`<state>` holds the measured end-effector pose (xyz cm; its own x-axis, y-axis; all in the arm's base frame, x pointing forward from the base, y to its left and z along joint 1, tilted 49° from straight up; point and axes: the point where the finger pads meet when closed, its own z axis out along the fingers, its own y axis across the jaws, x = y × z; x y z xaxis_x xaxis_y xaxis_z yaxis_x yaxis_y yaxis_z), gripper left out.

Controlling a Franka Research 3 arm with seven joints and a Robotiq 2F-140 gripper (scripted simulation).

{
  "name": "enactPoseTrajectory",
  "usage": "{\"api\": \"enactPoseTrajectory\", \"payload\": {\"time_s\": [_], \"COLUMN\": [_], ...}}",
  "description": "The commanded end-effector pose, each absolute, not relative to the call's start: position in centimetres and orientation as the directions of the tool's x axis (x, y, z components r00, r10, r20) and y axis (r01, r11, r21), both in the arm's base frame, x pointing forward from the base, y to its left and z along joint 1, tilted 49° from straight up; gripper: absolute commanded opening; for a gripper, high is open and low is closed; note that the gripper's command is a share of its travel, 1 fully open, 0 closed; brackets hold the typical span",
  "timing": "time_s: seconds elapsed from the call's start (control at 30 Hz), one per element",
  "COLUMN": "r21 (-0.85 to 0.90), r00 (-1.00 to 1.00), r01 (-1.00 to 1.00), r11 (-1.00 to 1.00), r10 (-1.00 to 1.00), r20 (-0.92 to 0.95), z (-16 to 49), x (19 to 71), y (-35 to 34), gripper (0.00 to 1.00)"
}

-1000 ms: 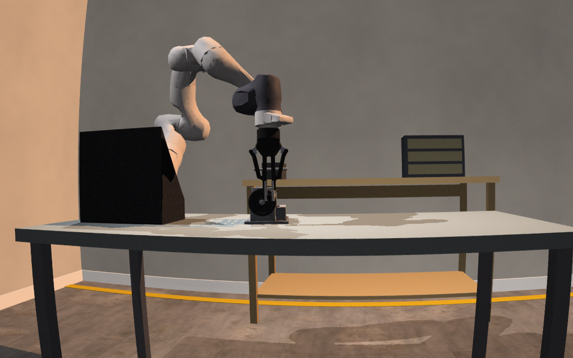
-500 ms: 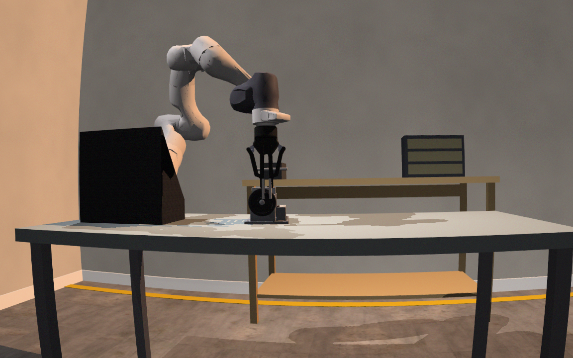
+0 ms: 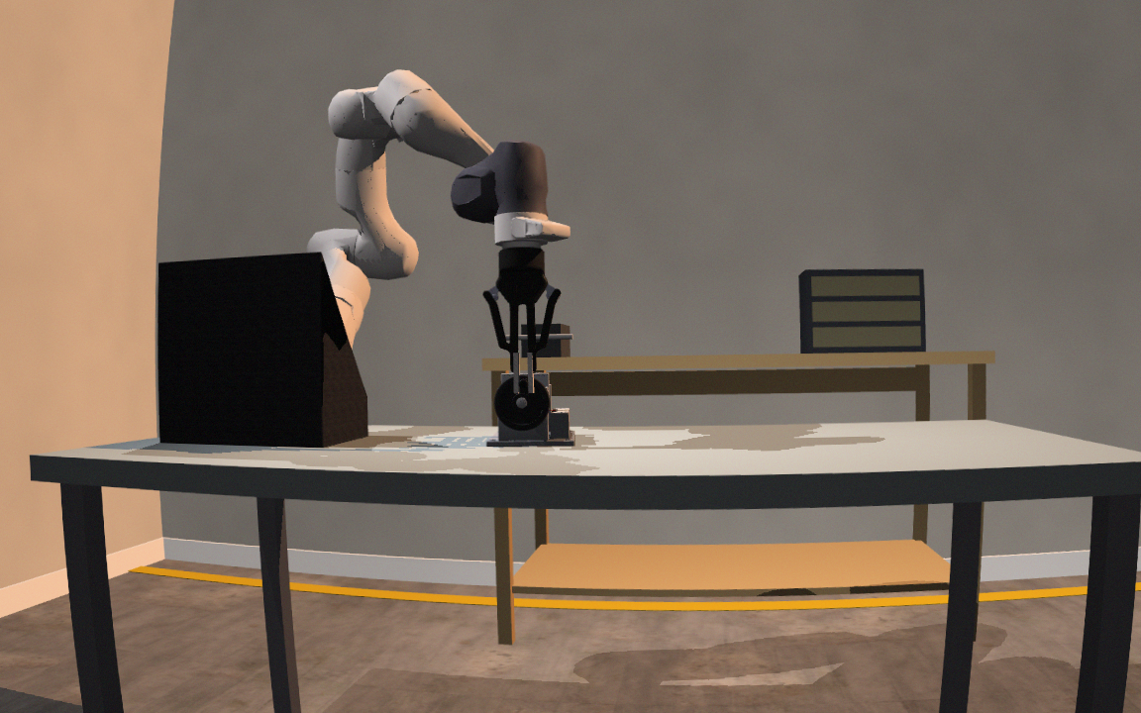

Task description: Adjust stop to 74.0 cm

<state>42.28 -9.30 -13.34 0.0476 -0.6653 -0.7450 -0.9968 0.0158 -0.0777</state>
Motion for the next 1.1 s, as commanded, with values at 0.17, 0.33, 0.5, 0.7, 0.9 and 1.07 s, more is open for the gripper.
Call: {"api": "enactPoseTrajectory", "payload": {"time_s": [0.17,0.33,0.5,0.7,0.9,1.07], "r21": [-0.076,-0.076,-0.076,-0.076,-0.076,-0.076], "r00": [0.052,0.052,0.052,0.052,0.052,0.052], "r01": [-0.997,-0.997,-0.997,-0.997,-0.997,-0.997], "r11": [0.007,0.007,0.007,0.007,0.007,0.007], "r10": [-0.664,-0.664,-0.664,-0.664,-0.664,-0.664], "r20": [-0.746,-0.746,-0.746,-0.746,-0.746,-0.746], "z": [-13.6,-13.8,-14.0,-14.7,-15.6,-16.2], "x": [40.8,40.3,39.8,39.0,38.6,38.6], "y": [-9.1,-9.0,-8.7,-8.0,-7.1,-6.3], "gripper": [0.04,0.04,0.04,0.04,0.04,0.04]}}
